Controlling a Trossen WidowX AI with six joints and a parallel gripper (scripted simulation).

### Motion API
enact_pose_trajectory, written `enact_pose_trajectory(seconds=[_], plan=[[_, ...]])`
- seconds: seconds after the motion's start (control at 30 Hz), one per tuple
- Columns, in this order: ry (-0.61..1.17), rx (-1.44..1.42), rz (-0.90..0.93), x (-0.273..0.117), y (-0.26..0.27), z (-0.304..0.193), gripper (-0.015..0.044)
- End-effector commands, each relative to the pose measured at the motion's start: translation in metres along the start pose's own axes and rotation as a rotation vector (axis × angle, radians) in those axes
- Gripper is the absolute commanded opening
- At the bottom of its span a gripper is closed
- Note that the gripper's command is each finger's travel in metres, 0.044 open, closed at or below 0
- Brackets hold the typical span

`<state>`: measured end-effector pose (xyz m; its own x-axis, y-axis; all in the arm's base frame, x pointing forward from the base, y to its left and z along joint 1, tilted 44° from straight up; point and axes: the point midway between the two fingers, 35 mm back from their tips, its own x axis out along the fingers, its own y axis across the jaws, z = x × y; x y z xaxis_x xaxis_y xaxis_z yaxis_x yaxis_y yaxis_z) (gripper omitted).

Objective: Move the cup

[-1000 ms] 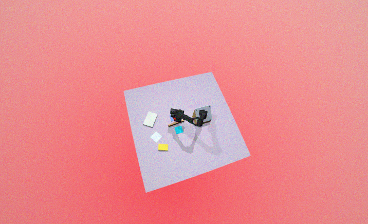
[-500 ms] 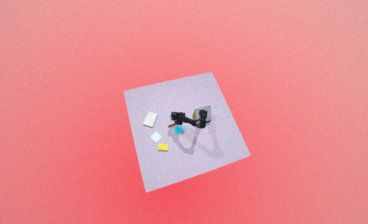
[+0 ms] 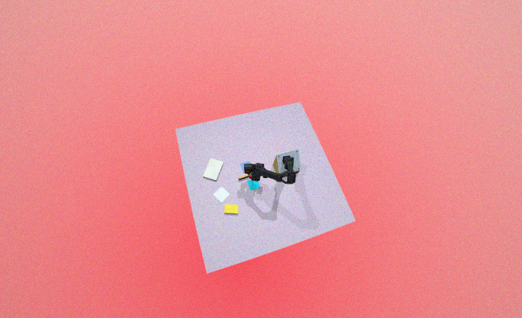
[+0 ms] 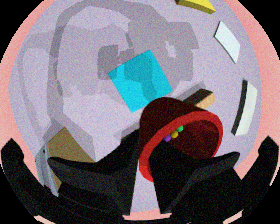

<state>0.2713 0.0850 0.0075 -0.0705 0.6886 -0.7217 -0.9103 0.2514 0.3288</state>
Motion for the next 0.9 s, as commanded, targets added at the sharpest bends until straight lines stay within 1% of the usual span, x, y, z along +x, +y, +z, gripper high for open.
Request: enact_pose_trajectory(seconds=[0.0, 0.6, 0.87], plan=[[-0.003, 0.003, 0.001, -0.001, 0.006, 0.008, 0.0000], [-0.006, 0.003, 0.003, -0.002, 0.031, 0.043, 0.0000], [-0.006, 0.003, 0.003, 0.005, 0.031, 0.043, 0.0000]])
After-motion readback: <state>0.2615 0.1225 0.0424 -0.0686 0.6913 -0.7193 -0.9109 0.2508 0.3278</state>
